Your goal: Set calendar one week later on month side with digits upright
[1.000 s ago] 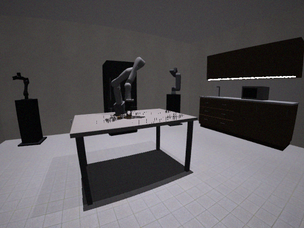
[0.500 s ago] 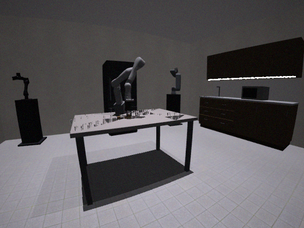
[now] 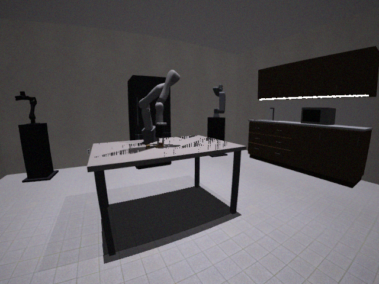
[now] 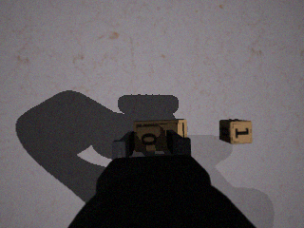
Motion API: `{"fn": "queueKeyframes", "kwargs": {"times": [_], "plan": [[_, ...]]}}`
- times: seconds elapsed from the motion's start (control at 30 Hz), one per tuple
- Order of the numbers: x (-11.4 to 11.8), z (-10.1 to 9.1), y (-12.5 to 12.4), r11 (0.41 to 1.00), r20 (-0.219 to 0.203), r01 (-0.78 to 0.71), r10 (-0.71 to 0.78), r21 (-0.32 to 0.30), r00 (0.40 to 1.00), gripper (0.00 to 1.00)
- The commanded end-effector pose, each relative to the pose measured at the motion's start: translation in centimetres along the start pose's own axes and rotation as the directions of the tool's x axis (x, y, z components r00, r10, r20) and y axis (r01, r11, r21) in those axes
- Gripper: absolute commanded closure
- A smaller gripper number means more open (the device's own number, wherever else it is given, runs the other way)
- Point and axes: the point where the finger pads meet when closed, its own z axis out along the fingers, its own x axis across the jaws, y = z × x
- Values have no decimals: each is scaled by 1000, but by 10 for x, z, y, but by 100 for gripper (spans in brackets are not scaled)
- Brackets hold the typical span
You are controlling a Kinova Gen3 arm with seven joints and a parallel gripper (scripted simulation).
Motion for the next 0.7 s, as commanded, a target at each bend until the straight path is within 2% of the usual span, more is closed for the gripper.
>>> {"fn": "queueKeyframes", "kwargs": {"times": [0.0,0.67], "plan": [[-2,-4,-2,1000,6,-1,1,4,1000,13],[-2,-35,-1,1000,6,-1,1,4,1000,13]]}}
